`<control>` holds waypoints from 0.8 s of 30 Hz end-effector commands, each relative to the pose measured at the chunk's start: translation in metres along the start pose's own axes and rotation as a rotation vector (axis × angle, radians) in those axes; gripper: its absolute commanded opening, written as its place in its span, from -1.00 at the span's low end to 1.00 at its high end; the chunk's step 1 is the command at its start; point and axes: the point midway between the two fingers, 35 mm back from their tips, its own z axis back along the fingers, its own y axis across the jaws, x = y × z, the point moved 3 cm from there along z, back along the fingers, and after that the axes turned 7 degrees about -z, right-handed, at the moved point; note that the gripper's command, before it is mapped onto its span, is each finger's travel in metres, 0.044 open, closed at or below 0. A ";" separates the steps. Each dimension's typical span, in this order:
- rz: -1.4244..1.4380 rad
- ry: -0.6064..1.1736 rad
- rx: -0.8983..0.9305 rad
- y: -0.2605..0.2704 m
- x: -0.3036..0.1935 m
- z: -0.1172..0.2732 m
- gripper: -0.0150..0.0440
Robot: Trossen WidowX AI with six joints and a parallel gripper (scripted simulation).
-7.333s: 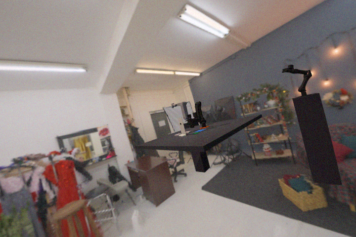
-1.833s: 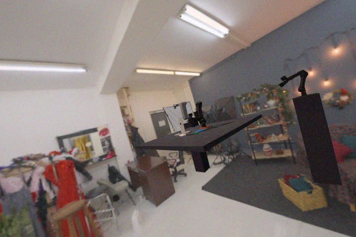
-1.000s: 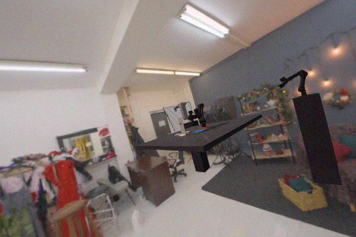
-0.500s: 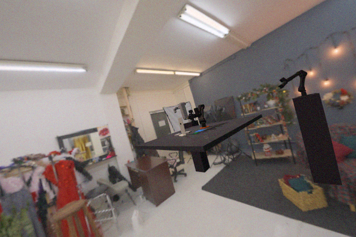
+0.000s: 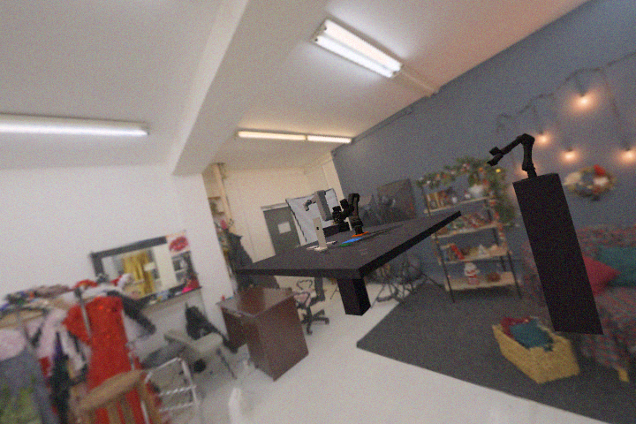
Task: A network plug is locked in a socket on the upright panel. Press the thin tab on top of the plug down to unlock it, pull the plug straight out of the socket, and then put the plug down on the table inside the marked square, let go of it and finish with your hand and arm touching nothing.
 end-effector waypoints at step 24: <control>0.124 0.244 -0.542 -0.053 -0.026 0.029 -0.49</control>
